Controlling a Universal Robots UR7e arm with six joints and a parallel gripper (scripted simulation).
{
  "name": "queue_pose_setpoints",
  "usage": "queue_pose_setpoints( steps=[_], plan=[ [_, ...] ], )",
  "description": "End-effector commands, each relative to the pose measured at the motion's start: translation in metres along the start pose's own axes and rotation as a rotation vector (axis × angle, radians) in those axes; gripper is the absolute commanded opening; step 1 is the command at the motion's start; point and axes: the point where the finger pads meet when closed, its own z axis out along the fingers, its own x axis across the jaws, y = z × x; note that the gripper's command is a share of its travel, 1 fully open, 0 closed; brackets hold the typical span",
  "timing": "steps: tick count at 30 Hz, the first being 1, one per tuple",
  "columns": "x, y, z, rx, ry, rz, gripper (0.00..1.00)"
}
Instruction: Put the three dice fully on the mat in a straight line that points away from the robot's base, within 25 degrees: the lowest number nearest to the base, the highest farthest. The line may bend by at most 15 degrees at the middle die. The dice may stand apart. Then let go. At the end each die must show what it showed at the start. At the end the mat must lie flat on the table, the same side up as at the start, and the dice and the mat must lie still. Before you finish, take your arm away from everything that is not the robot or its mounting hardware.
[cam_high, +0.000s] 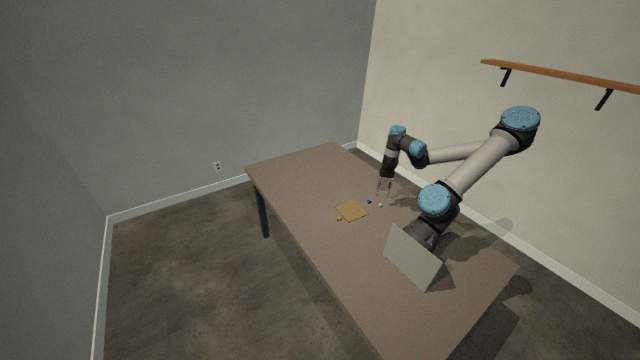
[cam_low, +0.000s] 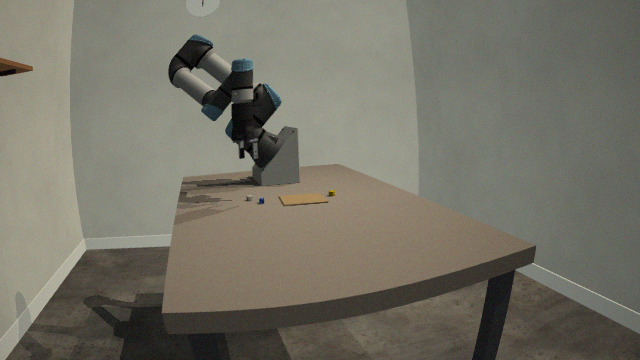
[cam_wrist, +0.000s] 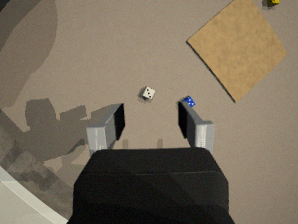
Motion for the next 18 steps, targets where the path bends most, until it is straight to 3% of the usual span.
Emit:
queue_pose_setpoints(
  steps=[1,18],
  plan=[
    [-0.0014,0.0001,0.0002,0.0,-0.004,0.0,1.0],
    [-0.0014,0.0001,0.0019,0.0,-0.004,0.0,1.0]
  ],
)
